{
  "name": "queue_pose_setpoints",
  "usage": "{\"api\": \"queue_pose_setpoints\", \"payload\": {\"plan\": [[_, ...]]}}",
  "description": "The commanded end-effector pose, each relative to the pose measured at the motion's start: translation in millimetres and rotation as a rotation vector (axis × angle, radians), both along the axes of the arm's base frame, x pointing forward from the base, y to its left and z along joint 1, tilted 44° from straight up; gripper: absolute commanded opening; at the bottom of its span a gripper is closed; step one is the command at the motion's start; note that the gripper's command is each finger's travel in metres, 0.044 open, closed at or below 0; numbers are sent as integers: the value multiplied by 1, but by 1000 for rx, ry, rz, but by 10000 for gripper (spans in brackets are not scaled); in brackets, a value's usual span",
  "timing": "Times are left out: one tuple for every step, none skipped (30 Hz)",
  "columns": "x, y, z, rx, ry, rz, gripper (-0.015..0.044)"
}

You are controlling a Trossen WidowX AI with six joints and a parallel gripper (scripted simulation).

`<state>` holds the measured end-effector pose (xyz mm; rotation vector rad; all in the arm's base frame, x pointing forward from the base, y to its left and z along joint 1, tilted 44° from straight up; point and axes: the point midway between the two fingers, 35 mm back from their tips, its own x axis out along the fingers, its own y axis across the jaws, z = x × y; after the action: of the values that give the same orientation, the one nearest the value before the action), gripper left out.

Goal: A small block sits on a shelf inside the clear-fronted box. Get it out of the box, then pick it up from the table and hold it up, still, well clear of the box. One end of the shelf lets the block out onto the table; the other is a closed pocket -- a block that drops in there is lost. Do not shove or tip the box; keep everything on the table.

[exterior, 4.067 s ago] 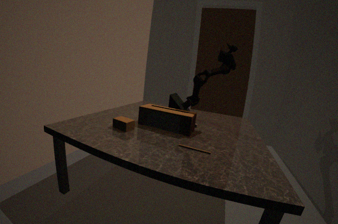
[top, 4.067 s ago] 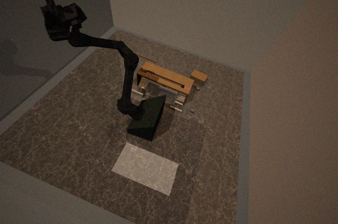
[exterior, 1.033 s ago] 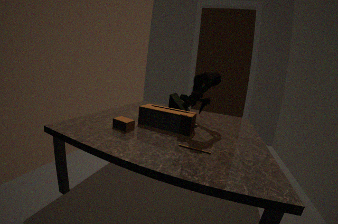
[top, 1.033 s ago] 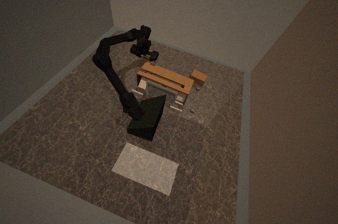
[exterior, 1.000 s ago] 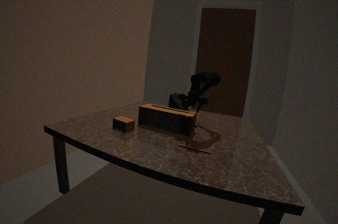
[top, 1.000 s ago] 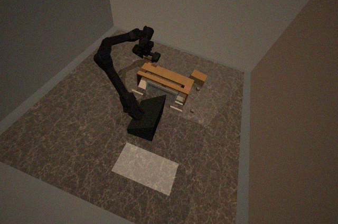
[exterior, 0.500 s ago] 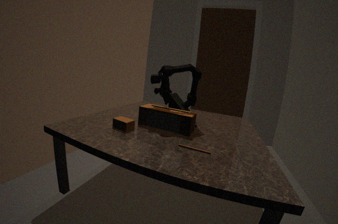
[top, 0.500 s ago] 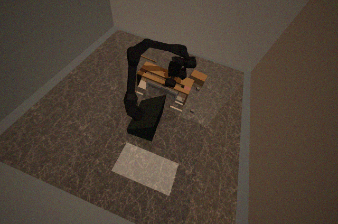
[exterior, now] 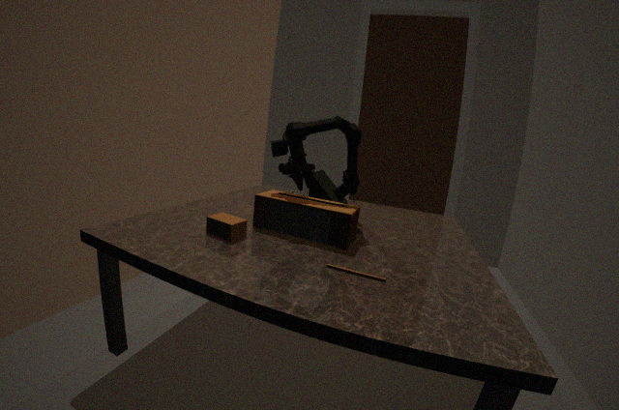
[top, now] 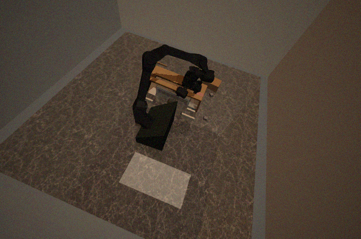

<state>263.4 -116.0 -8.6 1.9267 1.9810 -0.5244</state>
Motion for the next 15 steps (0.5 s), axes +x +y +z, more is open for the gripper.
{"api": "queue_pose_setpoints", "payload": {"plan": [[1,5,-5,7,7,-7,400],[1,7,-6,7,7,-7,400],[1,8,-7,7,7,-7,400],[2,9,-8,7,7,-7,400],[2,10,-9,7,7,-7,400],[2,11,-10,7,7,-7,400],[2,12,-11,6,7,-7,400],[3,13,-13,6,7,-7,400],[3,15,-14,6,7,-7,400],[3,16,-15,6,7,-7,400],[3,17,-16,6,7,-7,400],[3,18,-17,6,7,-7,400],[4,19,-18,7,7,-7,400],[4,21,-19,7,7,-7,400],[4,22,-21,7,7,-7,400]]}}
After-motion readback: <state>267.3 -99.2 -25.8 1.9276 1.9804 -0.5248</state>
